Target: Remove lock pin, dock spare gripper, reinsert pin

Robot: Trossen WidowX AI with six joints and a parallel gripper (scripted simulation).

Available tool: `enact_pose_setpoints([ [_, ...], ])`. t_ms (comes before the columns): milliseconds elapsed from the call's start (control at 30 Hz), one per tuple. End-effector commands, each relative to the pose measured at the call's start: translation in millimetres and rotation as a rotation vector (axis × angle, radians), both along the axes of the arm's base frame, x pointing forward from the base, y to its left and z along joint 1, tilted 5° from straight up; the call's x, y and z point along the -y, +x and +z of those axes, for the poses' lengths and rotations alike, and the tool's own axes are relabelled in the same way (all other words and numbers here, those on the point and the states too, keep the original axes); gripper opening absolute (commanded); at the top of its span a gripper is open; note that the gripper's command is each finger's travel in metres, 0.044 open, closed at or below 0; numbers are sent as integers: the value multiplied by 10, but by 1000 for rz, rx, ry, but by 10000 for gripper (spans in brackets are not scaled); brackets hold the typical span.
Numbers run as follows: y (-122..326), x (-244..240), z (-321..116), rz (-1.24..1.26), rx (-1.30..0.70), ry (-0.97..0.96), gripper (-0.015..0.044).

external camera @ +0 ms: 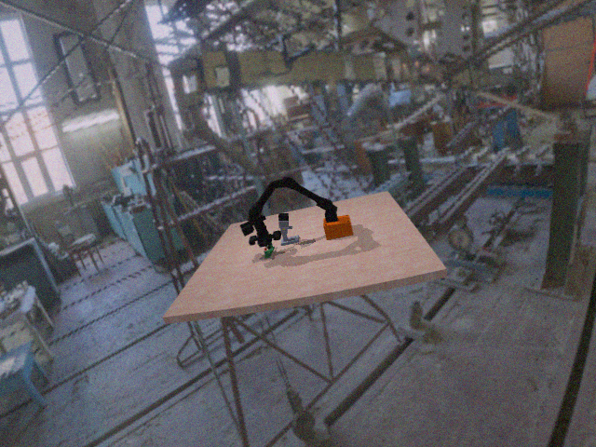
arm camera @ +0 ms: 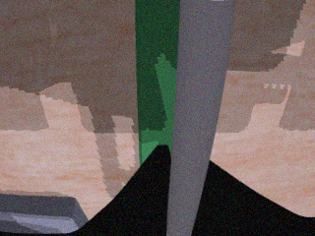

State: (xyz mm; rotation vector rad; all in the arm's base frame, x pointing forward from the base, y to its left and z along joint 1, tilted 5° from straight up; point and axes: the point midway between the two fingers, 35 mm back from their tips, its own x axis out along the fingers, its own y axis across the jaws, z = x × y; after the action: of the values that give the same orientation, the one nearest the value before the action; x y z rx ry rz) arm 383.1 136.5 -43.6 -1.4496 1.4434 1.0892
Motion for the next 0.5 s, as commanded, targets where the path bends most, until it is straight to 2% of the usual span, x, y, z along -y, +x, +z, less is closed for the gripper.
enact_pose_setpoints([
  [0,41,-29,168,2,12,8,0],
  [333,38,-43,584,2,12,8,0],
  [467,27,-31,539,4,9,4,2],
])
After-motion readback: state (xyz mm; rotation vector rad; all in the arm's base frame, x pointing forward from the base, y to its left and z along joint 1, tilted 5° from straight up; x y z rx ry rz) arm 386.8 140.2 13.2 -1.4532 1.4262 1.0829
